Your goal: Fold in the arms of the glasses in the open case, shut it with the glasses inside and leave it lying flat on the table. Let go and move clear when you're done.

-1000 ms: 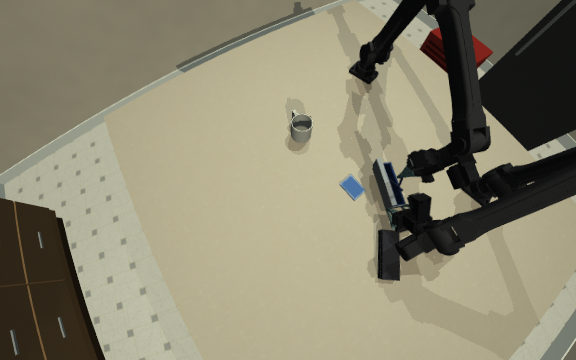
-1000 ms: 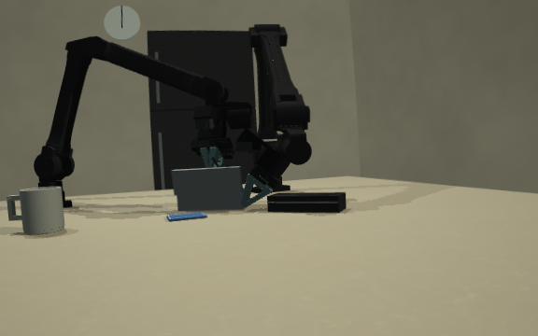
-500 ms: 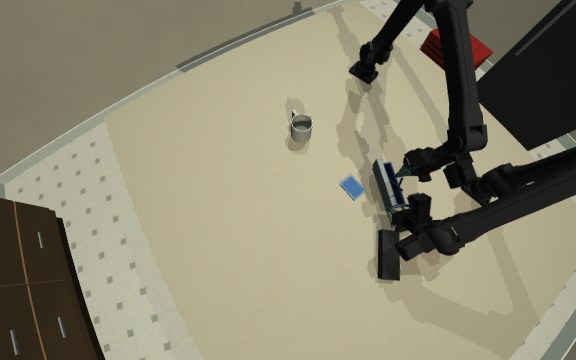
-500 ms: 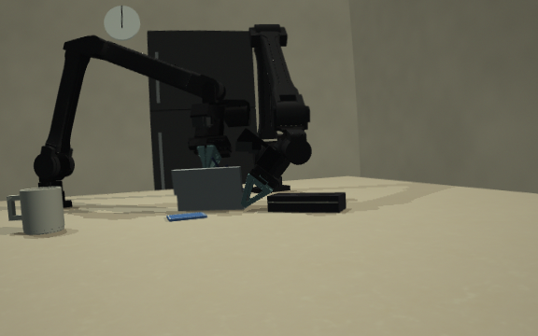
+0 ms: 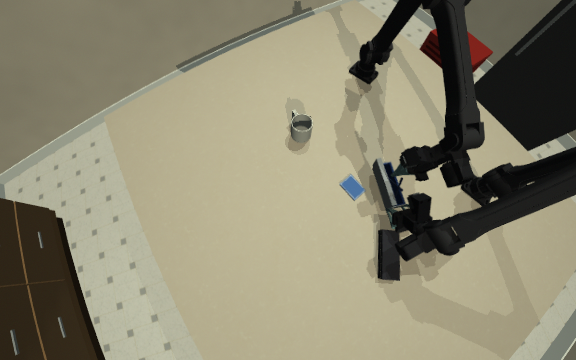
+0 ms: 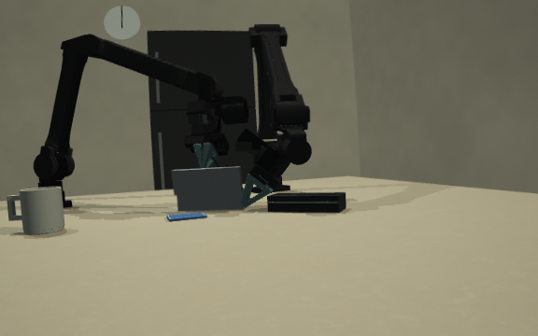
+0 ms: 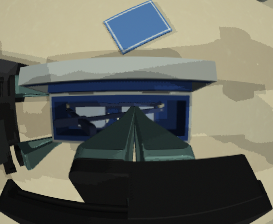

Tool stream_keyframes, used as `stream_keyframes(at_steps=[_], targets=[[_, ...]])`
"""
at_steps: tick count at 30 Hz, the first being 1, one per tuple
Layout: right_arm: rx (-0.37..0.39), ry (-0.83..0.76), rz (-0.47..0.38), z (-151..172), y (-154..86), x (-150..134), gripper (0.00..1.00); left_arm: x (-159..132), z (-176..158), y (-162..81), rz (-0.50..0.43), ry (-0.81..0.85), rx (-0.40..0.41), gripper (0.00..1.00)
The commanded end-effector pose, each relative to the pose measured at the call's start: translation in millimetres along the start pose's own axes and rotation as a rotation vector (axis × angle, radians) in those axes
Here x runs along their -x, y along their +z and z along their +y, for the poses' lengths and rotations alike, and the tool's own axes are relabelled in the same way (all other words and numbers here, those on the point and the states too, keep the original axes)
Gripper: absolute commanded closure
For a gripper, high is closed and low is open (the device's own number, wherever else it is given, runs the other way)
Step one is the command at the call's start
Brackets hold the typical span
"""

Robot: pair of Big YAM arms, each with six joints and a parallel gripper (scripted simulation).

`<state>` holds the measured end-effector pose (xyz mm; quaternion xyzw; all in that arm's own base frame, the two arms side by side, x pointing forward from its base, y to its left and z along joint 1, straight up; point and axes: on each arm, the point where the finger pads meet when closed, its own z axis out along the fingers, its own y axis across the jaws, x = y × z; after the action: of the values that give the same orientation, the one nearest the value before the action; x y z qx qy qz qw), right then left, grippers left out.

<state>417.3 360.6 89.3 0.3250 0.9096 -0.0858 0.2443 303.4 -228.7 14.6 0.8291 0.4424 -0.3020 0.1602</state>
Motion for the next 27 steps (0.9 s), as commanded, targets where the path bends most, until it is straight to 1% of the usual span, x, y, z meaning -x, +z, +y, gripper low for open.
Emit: stream_keyframes(at_steps=[1,3,4,6,7,12,16,17,19,20,21,23,25,27], targets=[[0.018,-0.002,-0.001,12,0,2,1.00,2,3,-11,0.004,-0.004,0.021,0.43],[0.007,-0.011,-0.001,9,0,0,1.00,2,3,-11,0.004,-0.004,0.021,0.43],[0.037,-0.009,0.001,17,-13,2,1.00,2,3,-11,0.004,-0.004,0.021,0.43],[0.038,-0.008,0.001,17,-13,2,1.00,2,3,-11,0.004,-0.004,0.021,0.43],[0.065,0.012,0.001,20,-34,9,1.00,2,3,-11,0.004,-0.004,0.021,0.43],[0.068,0.022,0.002,18,-53,10,1.00,2,3,-11,0.004,-0.004,0.021,0.43],[0.060,0.017,0.002,19,-55,7,1.00,2,3,-11,0.004,-0.004,0.021,0.43],[0.039,0.008,0.002,18,-48,2,1.00,2,3,-11,0.004,-0.004,0.021,0.43],[0.028,0.000,0.002,16,-49,-2,1.00,2,3,-11,0.004,-0.004,0.021,0.43],[0.055,0.015,0.003,18,-66,5,1.00,2,3,-11,0.004,-0.004,0.021,0.43],[0.066,0.023,0.004,17,-76,9,1.00,2,3,-11,0.004,-0.004,0.021,0.43],[0.067,0.023,0.004,16,-83,9,1.00,2,3,-11,0.004,-0.004,0.021,0.43],[0.058,0.018,0.005,16,-85,6,1.00,2,3,-11,0.004,-0.004,0.021,0.43],[0.061,0.020,0.006,16,-93,7,1.00,2,3,-11,0.004,-0.004,0.021,0.43]])
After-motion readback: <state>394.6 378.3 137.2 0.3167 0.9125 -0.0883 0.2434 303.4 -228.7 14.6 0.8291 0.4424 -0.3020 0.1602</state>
